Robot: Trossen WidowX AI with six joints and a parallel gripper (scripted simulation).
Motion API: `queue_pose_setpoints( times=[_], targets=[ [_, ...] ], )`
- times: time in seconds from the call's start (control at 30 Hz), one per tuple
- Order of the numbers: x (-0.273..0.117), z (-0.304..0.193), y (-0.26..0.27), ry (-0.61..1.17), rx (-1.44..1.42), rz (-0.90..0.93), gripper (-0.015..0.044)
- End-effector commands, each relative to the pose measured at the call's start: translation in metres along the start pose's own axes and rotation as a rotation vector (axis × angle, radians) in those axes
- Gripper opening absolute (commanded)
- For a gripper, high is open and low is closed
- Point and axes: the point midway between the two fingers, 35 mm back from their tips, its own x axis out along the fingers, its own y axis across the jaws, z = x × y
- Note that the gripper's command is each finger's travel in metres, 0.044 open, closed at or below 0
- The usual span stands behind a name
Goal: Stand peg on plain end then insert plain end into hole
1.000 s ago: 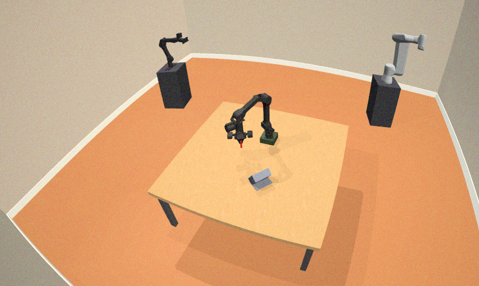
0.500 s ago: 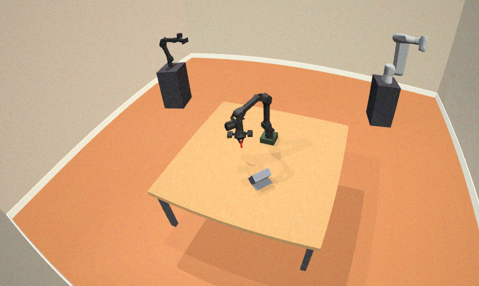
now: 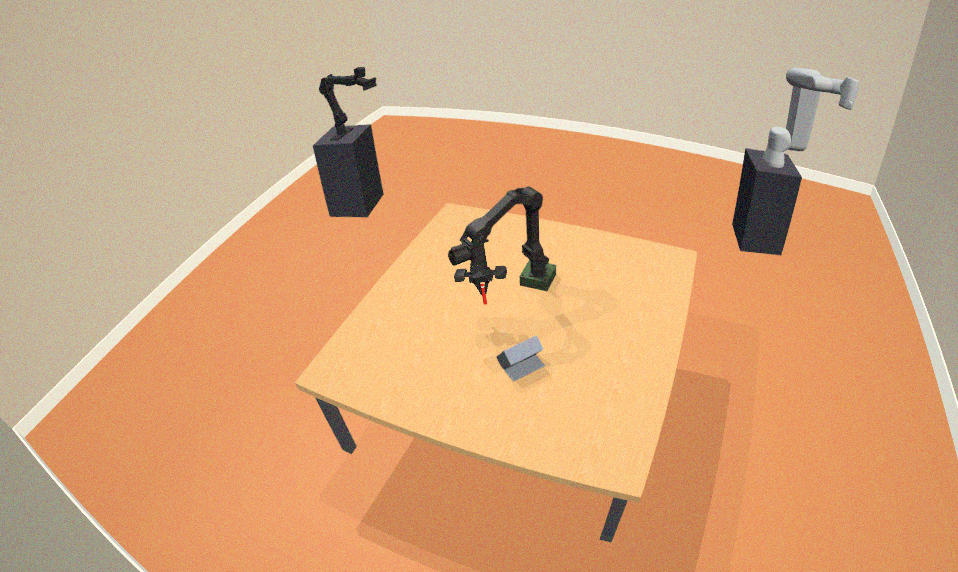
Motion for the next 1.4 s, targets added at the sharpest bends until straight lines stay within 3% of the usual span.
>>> queue_pose_setpoints(
  times=[0.0,1.37],
  targets=[
    [0.003,0.008,0.002,-0.04,0.018,0.02,0.0],
    [0.018,0.081,0.032,-0.384,0.145,0.276,0.0]
  ],
)
